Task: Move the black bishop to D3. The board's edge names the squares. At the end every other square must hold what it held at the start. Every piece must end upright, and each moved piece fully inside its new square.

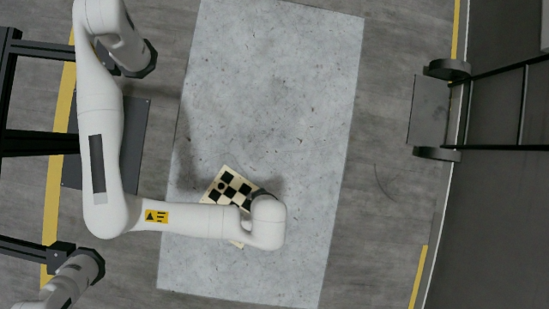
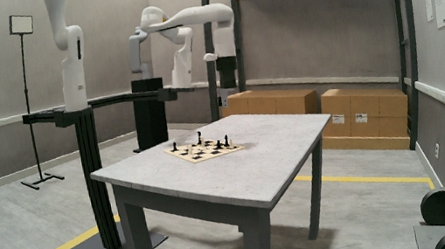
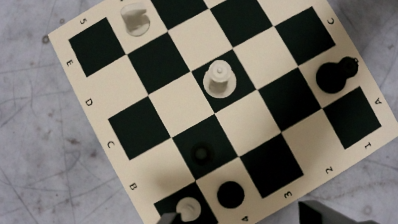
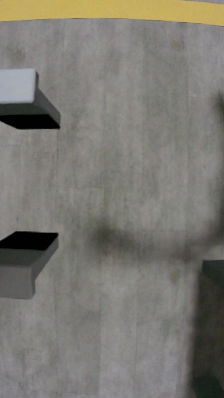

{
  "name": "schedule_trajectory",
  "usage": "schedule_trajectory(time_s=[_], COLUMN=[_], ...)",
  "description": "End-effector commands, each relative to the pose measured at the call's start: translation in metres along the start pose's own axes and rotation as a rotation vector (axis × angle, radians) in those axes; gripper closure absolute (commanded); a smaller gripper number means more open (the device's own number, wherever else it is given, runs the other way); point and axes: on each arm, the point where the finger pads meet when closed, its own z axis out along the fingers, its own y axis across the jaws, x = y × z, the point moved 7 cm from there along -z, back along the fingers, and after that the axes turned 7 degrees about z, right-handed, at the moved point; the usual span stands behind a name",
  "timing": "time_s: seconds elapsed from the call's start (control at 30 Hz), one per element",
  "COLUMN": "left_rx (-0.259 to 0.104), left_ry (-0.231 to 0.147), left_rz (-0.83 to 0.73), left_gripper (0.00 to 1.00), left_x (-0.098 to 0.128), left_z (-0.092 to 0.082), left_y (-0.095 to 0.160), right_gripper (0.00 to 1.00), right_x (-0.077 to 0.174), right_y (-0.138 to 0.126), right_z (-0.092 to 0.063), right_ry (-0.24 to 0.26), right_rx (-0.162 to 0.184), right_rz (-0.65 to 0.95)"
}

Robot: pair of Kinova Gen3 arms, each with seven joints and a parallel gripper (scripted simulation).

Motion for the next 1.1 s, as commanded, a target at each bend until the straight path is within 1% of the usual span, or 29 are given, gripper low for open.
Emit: schedule_trajectory(time_s=[0.0, 0.27, 0.57, 0.8, 1.07], left_rx=[0.002, 0.002, 0.002, 0.002, 0.001], left_ry=[0.000, 0.000, 0.000, 0.001, 0.002], left_rz=[0.000, -0.006, -0.054, -0.168, -0.380], left_gripper=[0.00, 0.00, 0.00, 0.00, 0.00], left_x=[0.000, 0.000, 0.001, 0.002, 0.004], left_z=[-0.001, -0.001, 0.000, 0.004, 0.009], left_y=[-0.001, -0.001, -0.001, -0.003, -0.005], right_gripper=[0.00, 0.00, 0.00, 0.00, 0.00], right_x=[0.000, 0.000, 0.000, 0.000, 0.000], right_y=[0.000, 0.000, 0.000, 0.000, 0.000], right_z=[-0.001, -0.001, -0.001, -0.001, -0.001], right_ry=[-0.002, -0.002, -0.002, -0.002, -0.002], right_rx=[0.000, 0.000, 0.000, 0.000, 0.000], right_rz=[0.000, 0.000, 0.000, 0.000, 0.000])
